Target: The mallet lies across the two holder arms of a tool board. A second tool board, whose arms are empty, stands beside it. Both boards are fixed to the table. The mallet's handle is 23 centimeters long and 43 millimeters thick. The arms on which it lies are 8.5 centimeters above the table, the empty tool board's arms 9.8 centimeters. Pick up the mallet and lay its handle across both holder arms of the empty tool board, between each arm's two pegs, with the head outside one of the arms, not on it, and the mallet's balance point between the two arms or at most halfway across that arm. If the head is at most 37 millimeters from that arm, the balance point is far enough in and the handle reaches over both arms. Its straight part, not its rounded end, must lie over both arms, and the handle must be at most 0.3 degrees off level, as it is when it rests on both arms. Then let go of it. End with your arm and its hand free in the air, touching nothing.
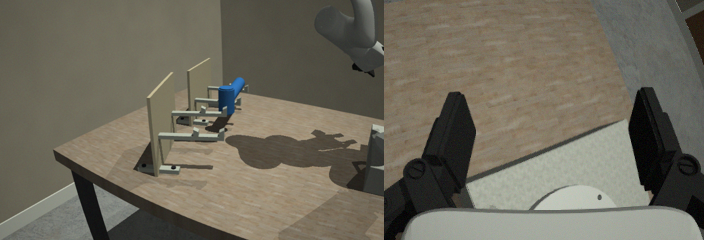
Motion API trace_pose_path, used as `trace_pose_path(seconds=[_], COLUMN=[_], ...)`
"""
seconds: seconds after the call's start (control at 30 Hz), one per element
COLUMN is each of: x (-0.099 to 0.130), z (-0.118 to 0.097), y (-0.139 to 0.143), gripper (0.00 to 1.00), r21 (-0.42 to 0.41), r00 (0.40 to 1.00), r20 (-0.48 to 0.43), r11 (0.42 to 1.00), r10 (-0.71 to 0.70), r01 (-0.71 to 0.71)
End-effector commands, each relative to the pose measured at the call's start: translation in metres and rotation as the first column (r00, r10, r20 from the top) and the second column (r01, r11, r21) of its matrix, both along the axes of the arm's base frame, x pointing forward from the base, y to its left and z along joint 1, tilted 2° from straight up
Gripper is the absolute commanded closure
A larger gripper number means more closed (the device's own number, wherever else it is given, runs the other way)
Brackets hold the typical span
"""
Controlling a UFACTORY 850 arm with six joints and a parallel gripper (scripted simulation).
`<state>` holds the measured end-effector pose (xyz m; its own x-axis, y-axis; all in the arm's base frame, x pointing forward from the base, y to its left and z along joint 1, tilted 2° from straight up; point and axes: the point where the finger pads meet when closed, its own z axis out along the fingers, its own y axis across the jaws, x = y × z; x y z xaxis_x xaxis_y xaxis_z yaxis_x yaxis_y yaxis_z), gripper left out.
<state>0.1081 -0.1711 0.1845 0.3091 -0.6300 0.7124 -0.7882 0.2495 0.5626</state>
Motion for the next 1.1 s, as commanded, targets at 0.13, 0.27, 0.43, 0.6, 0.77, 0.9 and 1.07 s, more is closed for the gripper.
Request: trace_pose_path(seconds=[0.13,0.27,0.43,0.6,0.77,0.9,1.07], x=[0.0,0.0,0.0,0.001,0.016,0.046,0.07], z=[0.0,0.0,0.0,0.0,-0.002,-0.006,-0.009], y=[0.0,0.0,0.0,0.0,0.003,0.009,0.014], gripper=[0.0,0.0,0.0,0.0,0.0,0.0,0.0], r21=[0.0,0.0,0.0,-0.001,-0.023,-0.053,-0.069], r00=[1.0,1.0,1.0,1.0,0.996,0.97,0.929], r20=[0.001,0.001,0.001,0.002,0.043,0.126,0.197], r11=[1.0,1.0,1.0,1.0,0.997,0.975,0.941], r10=[0.0,0.0,0.0,-0.002,-0.074,-0.209,-0.313], r01=[0.0,0.0,0.0,0.002,0.075,0.217,0.331])
